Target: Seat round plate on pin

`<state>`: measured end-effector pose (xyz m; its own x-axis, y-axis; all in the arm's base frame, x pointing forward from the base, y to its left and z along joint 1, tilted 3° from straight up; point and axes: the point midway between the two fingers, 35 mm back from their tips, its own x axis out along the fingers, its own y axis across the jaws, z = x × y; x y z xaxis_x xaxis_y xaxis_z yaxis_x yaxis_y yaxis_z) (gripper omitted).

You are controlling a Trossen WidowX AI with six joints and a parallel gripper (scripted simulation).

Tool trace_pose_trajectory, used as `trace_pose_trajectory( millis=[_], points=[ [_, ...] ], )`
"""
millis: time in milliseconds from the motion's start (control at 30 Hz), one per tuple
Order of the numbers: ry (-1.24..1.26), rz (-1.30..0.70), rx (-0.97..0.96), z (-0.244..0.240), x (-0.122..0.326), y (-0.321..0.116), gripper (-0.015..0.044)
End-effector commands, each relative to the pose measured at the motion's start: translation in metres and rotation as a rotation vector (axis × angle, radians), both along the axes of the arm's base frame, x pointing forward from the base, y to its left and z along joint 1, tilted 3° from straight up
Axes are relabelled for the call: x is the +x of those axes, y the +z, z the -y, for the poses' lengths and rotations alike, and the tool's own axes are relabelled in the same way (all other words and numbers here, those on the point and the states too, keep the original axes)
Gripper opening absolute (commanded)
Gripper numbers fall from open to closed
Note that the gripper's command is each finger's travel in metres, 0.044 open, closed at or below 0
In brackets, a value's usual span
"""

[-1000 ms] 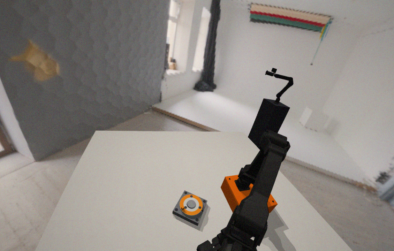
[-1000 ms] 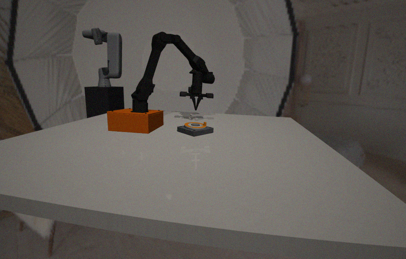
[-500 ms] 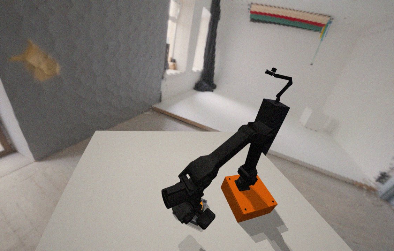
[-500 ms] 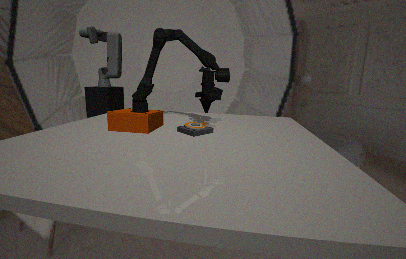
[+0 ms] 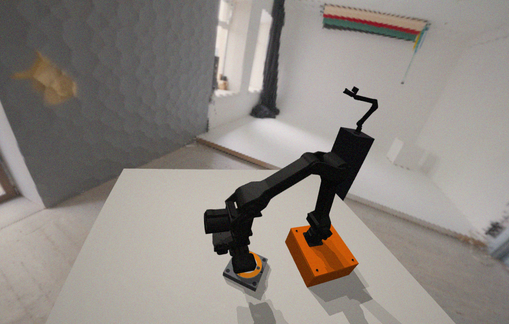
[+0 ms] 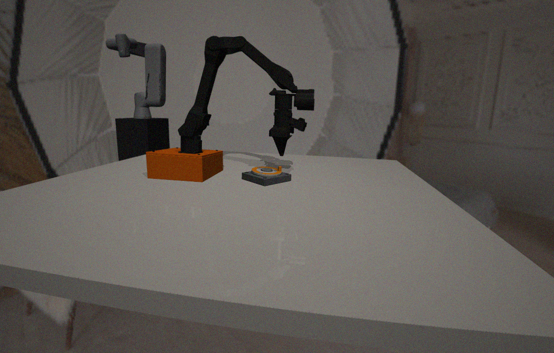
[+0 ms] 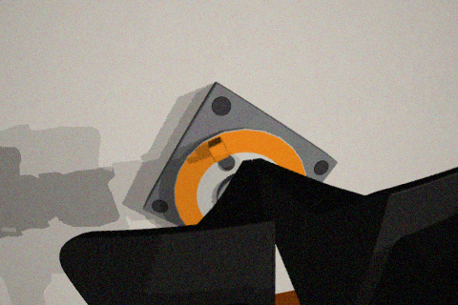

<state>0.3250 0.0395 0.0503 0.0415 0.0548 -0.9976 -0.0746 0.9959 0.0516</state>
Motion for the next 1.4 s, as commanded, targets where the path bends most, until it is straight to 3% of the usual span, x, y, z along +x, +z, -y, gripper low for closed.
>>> trace_pose_trajectory(
  millis=[0, 267, 1367],
  points=[
    [-0.02, 0.0, 0.004, 0.002, 0.001, -0.004, 0.0],
    [-0.02, 0.0, 0.004, -0.001, 0.002, -0.048, 0.0],
    [-0.019, -0.001, 0.008, -0.032, -0.01, -0.048, 0.0]
  ],
)
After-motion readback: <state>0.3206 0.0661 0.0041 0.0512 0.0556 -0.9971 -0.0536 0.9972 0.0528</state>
